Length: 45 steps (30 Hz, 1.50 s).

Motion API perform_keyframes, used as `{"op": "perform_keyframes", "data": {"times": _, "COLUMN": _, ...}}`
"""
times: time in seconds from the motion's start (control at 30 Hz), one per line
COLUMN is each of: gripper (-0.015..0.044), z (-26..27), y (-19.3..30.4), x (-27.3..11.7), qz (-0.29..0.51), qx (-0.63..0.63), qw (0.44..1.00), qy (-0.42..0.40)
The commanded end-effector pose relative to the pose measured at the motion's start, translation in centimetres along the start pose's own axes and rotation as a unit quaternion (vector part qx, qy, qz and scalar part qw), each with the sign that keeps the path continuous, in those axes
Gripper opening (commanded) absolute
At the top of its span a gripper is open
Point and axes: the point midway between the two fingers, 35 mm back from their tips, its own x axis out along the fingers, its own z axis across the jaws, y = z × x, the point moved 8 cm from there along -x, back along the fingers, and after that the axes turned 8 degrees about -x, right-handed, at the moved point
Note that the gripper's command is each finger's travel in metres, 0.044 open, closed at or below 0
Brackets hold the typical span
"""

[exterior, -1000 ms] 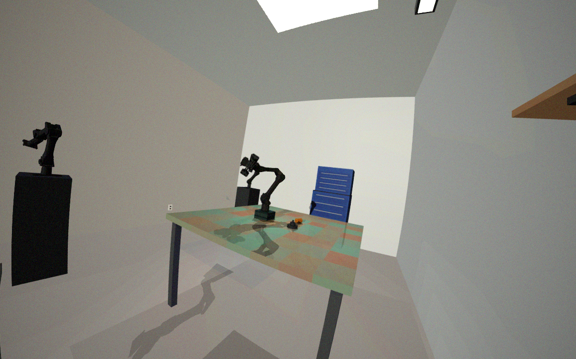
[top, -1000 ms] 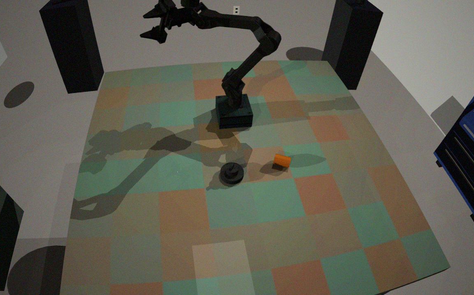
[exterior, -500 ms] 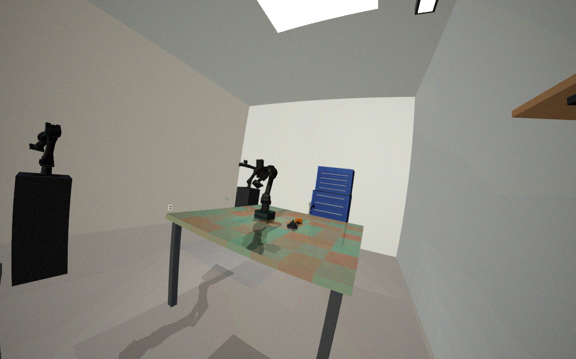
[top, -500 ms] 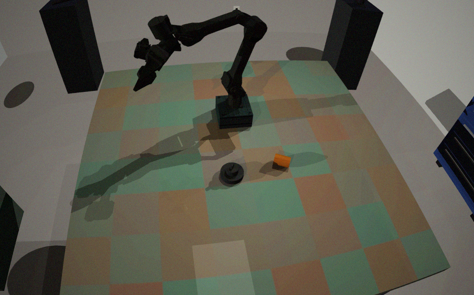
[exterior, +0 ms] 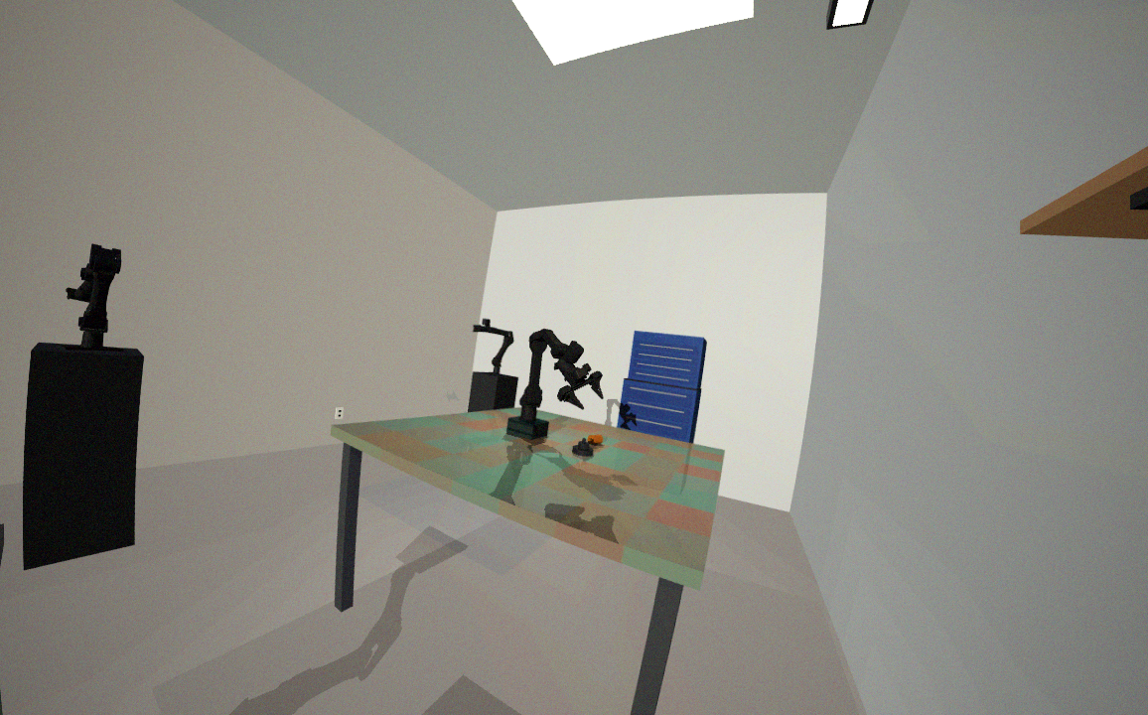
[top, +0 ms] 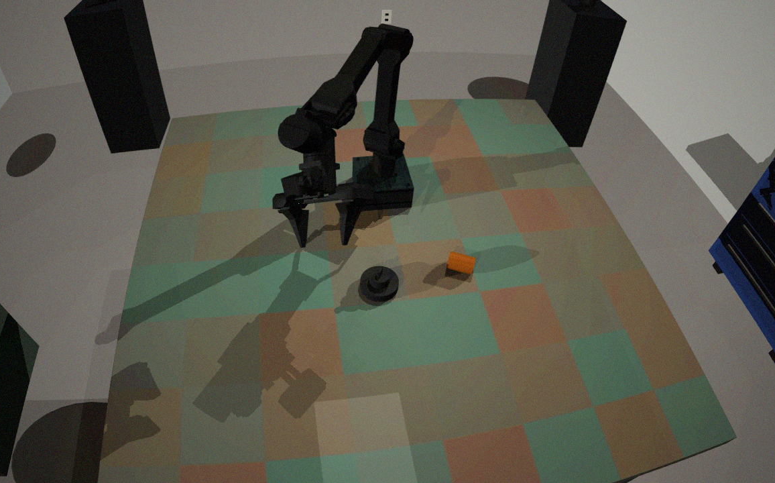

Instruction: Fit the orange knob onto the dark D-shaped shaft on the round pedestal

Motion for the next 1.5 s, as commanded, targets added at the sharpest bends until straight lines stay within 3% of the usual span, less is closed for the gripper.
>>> {"op": "perform_keyframes", "data": {"times": 0.0, "gripper": 0.044, "z": 3.1, "y": 1.4, "x": 2.2, "qz": 0.052, "qx": -0.066, "qw": 0.996, "qy": -0.01}}
{"op": "perform_keyframes", "data": {"times": 0.17, "gripper": 0.044, "z": 8.7, "y": 4.9, "x": 5.3, "qz": 0.15, "qx": -0.207, "qw": 0.966, "qy": -0.042}}
{"op": "perform_keyframes", "data": {"times": 0.33, "gripper": 0.044, "z": 14.9, "y": 10.0, "x": 7.1, "qz": 0.247, "qx": -0.378, "qw": 0.889, "qy": -0.084}}
{"op": "perform_keyframes", "data": {"times": 0.7, "gripper": 0.044, "z": 24.8, "y": 22.8, "x": 5.5, "qz": 0.374, "qx": -0.705, "qw": 0.578, "qy": -0.17}}
{"op": "perform_keyframes", "data": {"times": 1.47, "gripper": 0.044, "z": 23.1, "y": 25.3, "x": 8.0, "qz": 0.375, "qx": -0.71, "qw": 0.571, "qy": -0.171}}
